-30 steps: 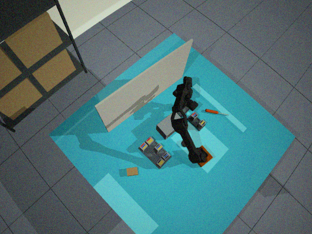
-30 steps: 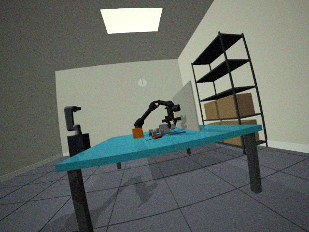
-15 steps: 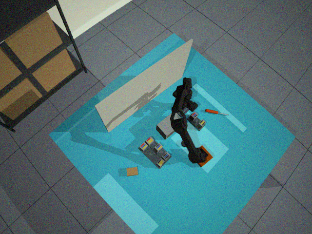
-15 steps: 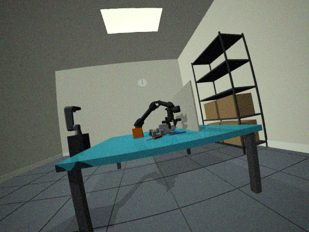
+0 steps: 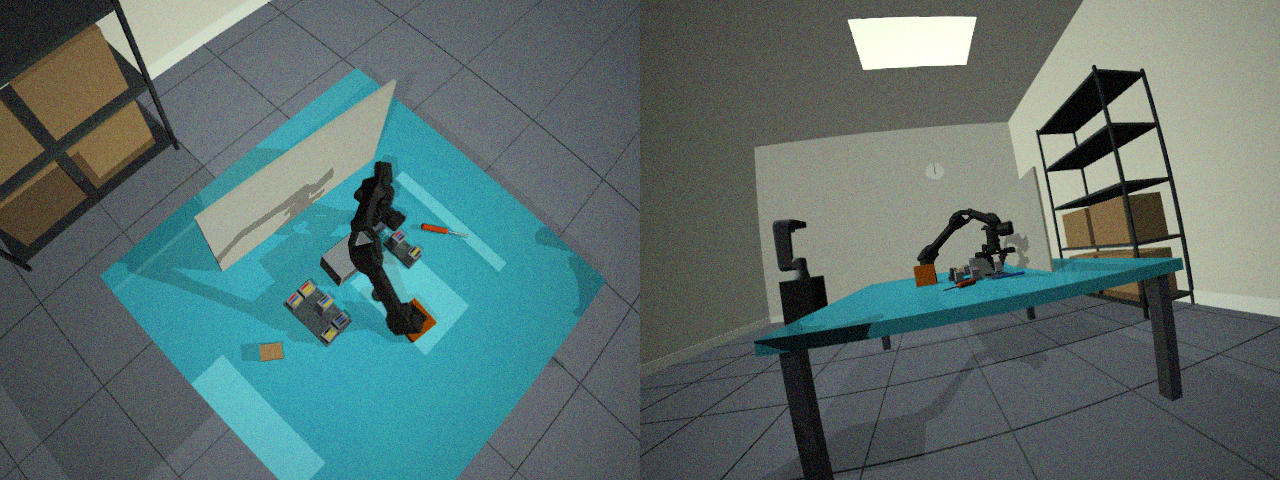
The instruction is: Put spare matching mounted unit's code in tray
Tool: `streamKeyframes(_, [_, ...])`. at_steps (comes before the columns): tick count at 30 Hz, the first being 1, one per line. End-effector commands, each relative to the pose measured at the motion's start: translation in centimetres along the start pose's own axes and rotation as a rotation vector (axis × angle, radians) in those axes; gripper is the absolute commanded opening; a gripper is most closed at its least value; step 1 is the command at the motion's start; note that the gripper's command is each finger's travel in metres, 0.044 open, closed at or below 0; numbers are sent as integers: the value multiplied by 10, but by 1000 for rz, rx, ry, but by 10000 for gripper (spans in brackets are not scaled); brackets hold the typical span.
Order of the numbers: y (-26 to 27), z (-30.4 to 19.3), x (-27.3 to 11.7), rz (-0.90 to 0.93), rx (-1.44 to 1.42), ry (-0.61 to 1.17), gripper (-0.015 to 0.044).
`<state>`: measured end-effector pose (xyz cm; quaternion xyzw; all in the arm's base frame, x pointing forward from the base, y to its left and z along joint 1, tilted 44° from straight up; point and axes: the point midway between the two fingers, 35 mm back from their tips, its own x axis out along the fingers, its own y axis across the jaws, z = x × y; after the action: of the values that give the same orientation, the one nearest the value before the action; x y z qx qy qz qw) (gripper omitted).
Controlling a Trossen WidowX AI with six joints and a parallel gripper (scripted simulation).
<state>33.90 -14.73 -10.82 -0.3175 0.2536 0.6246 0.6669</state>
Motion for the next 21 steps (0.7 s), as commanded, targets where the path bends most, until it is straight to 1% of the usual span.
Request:
streamKeyframes(1, [1,1,4,-2,6,-6,0])
streamKeyframes(3, [1,1,5,-2,6,-6,0])
streamKeyframes(19, [0,0,2,0,0,0,420])
streamKeyframes(20, [0,0,2,0,0,0,440])
streamKeyframes(21, [0,0,2,0,0,0,440])
